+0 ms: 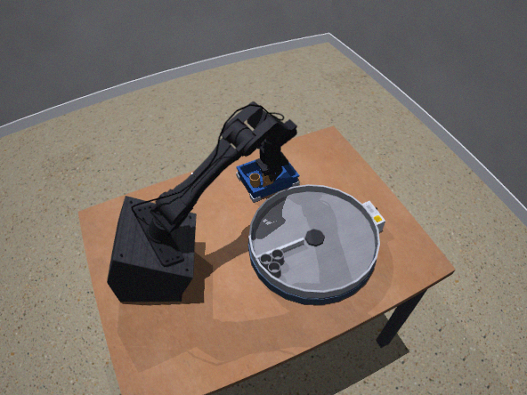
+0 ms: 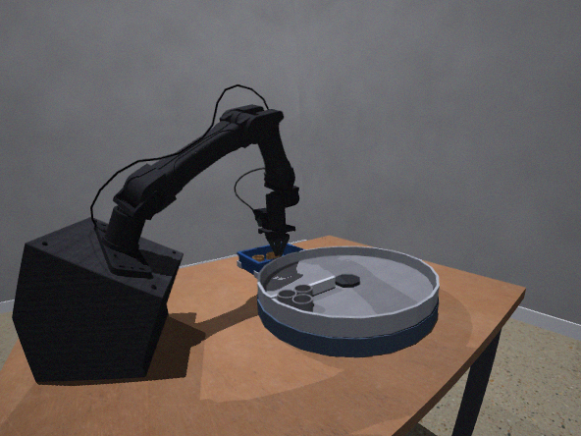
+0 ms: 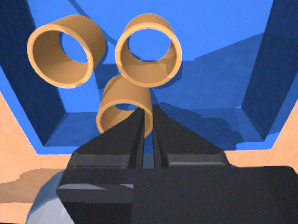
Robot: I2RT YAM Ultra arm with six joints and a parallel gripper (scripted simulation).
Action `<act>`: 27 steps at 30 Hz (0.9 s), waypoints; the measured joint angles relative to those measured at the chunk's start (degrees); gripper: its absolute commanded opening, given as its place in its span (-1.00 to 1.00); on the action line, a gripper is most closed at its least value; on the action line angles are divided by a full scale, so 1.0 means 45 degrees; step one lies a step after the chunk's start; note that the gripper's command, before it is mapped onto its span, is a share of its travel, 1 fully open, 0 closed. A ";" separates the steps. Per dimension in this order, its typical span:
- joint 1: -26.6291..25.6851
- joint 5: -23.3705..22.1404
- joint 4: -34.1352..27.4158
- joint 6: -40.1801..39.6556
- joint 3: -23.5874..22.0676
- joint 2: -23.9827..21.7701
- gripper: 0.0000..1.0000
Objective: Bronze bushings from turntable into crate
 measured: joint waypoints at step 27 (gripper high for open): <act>0.0000 0.0000 0.0126 0.0000 -0.0223 -0.0005 -1.00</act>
